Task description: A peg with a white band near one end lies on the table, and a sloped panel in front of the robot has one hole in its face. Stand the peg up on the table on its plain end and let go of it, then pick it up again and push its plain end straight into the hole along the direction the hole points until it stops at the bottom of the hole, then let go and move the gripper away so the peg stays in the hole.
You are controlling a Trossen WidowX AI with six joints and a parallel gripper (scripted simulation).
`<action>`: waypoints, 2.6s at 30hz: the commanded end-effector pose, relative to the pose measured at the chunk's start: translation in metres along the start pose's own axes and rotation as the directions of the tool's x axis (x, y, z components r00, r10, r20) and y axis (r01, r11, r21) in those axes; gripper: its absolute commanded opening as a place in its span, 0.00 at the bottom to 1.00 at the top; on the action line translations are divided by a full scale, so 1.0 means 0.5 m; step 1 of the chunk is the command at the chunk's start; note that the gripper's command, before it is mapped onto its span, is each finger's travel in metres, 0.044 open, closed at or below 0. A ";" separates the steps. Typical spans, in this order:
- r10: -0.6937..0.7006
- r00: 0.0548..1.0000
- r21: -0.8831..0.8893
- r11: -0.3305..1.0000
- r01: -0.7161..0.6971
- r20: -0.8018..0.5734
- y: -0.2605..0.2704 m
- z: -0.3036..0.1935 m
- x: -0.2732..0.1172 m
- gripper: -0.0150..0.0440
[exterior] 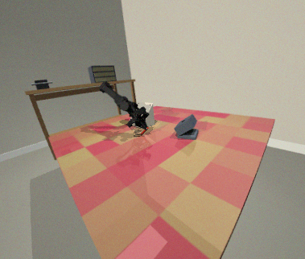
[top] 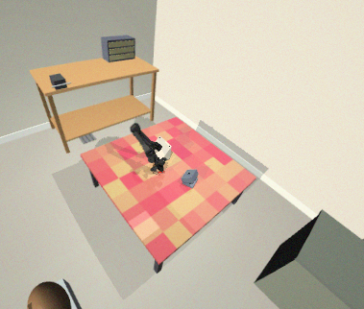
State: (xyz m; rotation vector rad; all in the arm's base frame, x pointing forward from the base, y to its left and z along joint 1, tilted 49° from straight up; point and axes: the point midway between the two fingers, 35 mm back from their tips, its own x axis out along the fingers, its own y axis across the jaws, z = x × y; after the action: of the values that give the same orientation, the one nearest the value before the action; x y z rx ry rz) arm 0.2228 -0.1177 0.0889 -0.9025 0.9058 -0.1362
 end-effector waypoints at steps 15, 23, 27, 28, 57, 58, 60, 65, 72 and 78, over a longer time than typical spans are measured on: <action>-0.002 0.988 -0.007 1.000 0.003 0.155 0.001 -0.013 -0.021 0.34; -0.002 0.975 -0.008 1.000 0.004 0.223 0.001 -0.020 -0.030 0.34; -0.001 0.967 -0.009 1.000 0.004 0.257 0.001 -0.024 -0.034 0.34; -0.001 0.964 -0.009 1.000 0.004 0.265 0.001 -0.025 -0.035 0.34; 0.004 0.869 -0.014 1.000 0.003 0.494 0.003 -0.056 -0.059 0.34; 0.005 0.865 -0.015 1.000 0.003 0.502 0.003 -0.057 -0.059 0.34; 0.005 0.856 -0.015 1.000 0.003 0.517 0.003 -0.059 -0.061 0.34; 0.006 0.833 -0.015 1.000 0.003 0.553 0.004 -0.065 -0.064 0.34; 0.008 0.798 -0.016 1.000 0.002 0.602 0.005 -0.074 -0.068 0.34; 0.009 0.794 -0.017 1.000 0.002 0.608 0.005 -0.076 -0.070 0.34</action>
State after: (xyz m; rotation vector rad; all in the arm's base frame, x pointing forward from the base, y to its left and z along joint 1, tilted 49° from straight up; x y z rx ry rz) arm 0.1724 -0.1230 0.0954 -0.8753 0.3026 0.1689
